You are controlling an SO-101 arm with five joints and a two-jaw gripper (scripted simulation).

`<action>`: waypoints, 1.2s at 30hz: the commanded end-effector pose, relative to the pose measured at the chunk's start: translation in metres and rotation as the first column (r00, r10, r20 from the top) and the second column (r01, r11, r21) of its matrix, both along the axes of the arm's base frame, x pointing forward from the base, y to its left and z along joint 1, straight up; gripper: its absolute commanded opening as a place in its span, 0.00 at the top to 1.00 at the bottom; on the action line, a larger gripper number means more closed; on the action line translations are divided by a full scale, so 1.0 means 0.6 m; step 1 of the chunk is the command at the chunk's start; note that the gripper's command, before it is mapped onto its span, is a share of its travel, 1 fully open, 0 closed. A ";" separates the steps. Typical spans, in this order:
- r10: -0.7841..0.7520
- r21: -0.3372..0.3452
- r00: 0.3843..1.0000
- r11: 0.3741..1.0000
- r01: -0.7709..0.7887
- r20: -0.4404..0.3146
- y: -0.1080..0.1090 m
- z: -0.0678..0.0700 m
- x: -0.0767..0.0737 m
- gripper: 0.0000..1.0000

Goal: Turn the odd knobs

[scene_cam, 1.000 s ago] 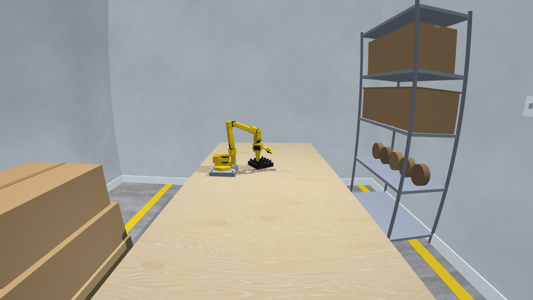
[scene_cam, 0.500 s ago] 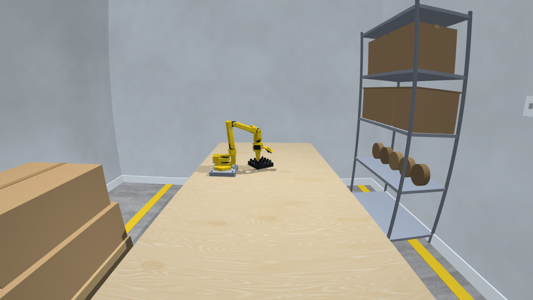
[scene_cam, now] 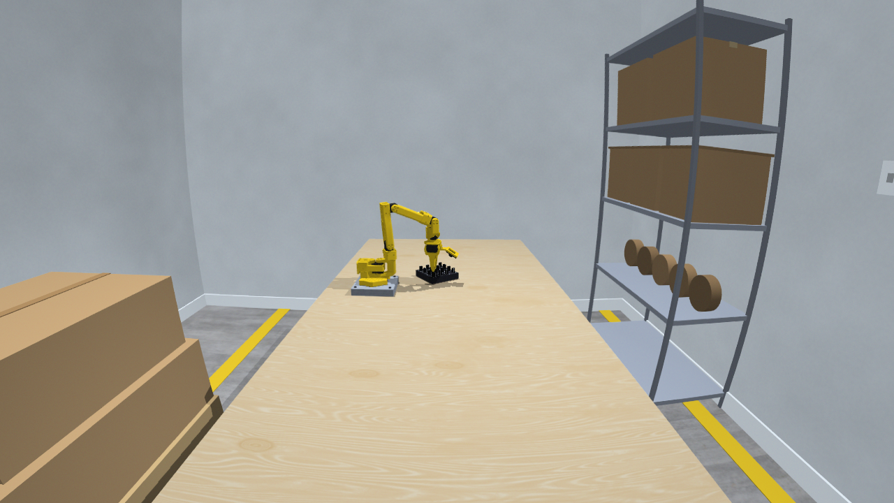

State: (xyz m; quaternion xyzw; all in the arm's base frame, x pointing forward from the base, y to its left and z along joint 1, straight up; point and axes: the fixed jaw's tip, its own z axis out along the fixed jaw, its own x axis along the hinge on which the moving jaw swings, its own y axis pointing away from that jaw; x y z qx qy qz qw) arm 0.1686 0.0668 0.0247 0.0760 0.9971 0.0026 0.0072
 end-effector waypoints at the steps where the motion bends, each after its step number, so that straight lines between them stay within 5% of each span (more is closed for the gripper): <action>1: -0.008 -0.004 1.000 1.000 0.008 -0.015 -0.003 -0.014 -0.003 0.90; 36: -0.008 -0.004 1.000 1.000 0.008 -0.015 -0.003 -0.030 -0.004 0.90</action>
